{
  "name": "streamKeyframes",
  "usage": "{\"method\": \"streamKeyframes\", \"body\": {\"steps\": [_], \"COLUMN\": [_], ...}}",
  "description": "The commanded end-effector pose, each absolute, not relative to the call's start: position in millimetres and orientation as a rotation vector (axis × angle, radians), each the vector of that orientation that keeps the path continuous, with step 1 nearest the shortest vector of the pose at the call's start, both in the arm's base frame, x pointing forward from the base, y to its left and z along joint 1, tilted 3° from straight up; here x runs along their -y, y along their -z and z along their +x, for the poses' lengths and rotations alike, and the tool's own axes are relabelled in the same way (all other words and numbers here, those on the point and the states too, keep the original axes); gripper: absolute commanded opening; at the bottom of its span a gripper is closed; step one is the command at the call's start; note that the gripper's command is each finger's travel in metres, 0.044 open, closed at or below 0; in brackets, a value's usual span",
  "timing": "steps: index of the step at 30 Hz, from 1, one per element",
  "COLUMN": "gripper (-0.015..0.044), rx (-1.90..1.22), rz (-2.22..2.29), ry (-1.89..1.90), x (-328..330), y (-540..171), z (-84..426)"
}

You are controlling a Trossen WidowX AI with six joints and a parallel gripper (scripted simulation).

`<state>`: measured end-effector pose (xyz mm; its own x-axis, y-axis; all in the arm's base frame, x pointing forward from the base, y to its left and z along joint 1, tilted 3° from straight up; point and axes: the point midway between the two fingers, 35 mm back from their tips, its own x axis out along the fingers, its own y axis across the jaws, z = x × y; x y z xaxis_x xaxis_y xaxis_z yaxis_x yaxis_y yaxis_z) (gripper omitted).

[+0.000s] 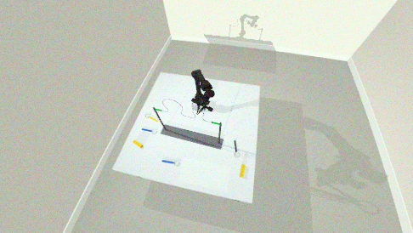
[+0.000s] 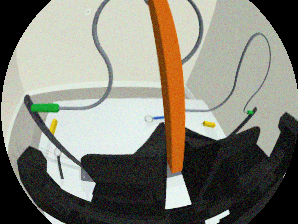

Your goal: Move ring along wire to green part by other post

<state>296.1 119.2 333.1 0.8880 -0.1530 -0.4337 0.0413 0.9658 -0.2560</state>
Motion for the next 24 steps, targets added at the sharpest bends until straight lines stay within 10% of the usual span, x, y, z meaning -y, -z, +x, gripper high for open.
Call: {"method": "streamKeyframes", "body": {"steps": [1, 24], "gripper": [-0.015, -0.015], "rx": [-0.464, -0.386], "rz": [-0.327, -0.836], "ry": [0.125, 0.26], "x": [-113, -83], "y": [-331, -350], "z": [296, 298]}}
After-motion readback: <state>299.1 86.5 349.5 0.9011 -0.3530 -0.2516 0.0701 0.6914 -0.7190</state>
